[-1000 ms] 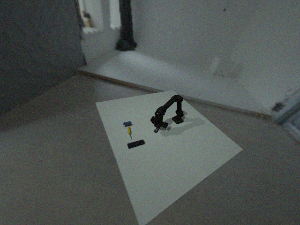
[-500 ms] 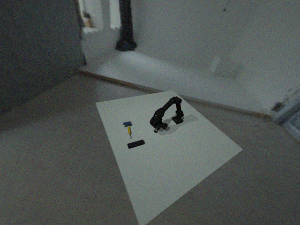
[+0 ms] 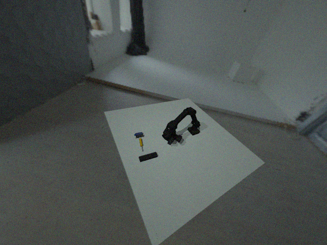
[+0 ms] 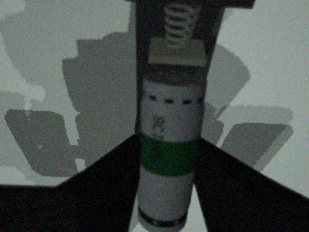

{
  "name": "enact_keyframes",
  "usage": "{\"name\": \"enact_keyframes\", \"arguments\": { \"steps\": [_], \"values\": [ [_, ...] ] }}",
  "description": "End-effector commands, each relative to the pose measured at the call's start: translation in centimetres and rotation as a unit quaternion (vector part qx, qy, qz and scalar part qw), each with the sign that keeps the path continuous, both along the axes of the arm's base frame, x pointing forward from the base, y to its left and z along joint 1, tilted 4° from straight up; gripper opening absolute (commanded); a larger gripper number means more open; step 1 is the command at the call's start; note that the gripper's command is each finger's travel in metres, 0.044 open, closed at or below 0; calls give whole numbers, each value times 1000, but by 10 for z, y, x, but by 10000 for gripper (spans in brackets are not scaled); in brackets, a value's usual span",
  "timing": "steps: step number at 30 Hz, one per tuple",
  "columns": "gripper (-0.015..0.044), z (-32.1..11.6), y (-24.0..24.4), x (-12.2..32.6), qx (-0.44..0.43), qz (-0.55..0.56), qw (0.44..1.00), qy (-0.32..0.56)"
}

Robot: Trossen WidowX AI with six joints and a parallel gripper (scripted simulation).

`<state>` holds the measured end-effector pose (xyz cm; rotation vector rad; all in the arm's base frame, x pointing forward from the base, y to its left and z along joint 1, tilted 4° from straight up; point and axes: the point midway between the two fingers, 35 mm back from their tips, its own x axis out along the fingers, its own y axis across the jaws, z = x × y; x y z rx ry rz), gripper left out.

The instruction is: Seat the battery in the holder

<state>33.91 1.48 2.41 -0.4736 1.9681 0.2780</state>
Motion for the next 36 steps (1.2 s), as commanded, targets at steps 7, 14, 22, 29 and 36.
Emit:
{"name": "enact_keyframes", "arguments": {
  "steps": [7,14,22,29,36],
  "values": [
    [87,-4,1,2,-16,-1,999,28],
    [87,-6,1,3,-25,-2,999,46],
    [87,-7,2,6,-25,-2,999,47],
    [87,-8,4,9,-24,-3,999,47],
    [87,-9,6,13,-23,-4,999,48]
  ]
}}
